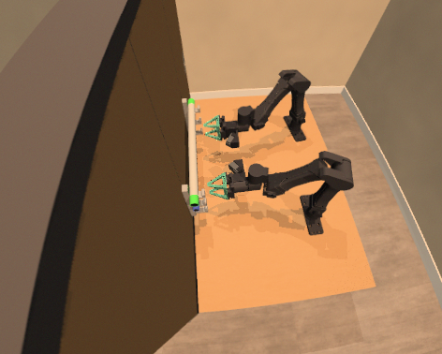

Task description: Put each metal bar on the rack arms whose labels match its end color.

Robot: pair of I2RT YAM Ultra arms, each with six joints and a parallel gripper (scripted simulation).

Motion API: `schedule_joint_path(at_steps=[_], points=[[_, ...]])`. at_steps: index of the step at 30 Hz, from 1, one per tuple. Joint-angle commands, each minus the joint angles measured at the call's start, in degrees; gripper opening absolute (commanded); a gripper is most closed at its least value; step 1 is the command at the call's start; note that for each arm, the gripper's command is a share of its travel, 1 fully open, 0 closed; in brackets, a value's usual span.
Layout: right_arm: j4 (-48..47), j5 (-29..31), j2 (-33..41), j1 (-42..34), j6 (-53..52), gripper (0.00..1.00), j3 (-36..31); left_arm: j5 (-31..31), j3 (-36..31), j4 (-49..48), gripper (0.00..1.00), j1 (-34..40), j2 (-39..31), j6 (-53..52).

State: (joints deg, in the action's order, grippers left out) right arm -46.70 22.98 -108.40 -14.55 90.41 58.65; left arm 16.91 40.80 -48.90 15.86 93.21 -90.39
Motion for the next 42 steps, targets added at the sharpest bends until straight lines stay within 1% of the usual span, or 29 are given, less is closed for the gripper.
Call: schedule_joint_path(at_steps=[1, 16, 42], points=[[-1.8, 0.6, 2.6, -0.5, -0.4, 0.69, -1.2, 0.5, -1.0, -2.1, 0.70, 0.8, -2.5, 0.4], [-2.7, 1.7, 5.4, -1.6, -0.4, 0.69, -4.8, 1.5, -4.3, -2.1, 0.70, 1.8, -5.8, 0.4], [-2.9, 2.0, 6.1, -2.0, -0.4, 0.81, -5.8, 1.8, -5.2, -2.0, 0.82, 2.1, -6.7, 0.4]])
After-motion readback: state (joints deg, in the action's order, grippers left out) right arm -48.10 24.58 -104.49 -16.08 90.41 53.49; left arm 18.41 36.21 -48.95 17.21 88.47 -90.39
